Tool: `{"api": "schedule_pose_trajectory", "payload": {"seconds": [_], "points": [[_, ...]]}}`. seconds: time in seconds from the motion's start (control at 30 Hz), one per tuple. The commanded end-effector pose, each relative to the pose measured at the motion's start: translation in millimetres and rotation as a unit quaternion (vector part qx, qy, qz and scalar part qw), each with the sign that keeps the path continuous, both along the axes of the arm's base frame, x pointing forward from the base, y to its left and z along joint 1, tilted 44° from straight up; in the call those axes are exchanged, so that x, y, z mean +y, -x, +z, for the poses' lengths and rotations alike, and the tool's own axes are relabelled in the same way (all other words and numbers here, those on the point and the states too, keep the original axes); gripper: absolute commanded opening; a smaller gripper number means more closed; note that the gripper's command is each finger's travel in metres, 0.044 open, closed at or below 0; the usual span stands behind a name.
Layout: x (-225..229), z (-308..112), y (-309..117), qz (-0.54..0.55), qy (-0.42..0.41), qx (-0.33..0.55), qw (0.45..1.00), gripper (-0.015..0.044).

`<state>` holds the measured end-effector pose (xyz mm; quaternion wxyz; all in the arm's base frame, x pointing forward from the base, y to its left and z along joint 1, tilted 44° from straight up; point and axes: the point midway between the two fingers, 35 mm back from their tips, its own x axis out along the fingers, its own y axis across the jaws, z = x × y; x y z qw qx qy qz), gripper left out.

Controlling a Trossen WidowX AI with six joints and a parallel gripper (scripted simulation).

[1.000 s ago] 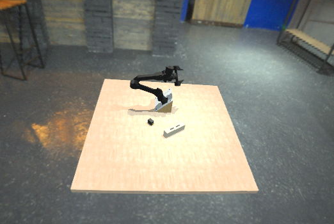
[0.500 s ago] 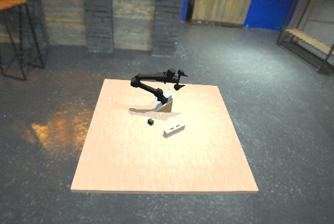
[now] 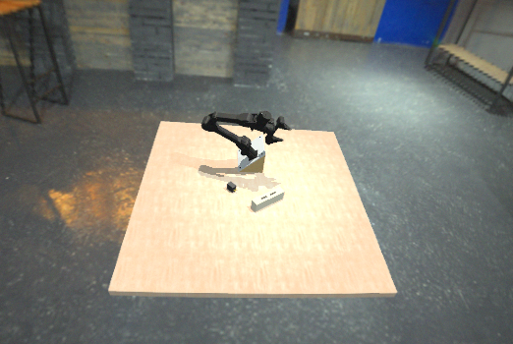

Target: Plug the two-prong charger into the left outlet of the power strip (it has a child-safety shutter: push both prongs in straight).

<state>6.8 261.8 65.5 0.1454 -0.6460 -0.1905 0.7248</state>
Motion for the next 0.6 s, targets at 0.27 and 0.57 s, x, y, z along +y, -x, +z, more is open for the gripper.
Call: {"api": "schedule_pose_trajectory", "payload": {"seconds": [0.27, 0.57], "points": [[-16, -6, -59, -0.184, 0.059, -0.018, 0.981, 0.0440], [-37, -10, -97, -0.309, 0.097, -0.031, 0.946, 0.0440]]}}
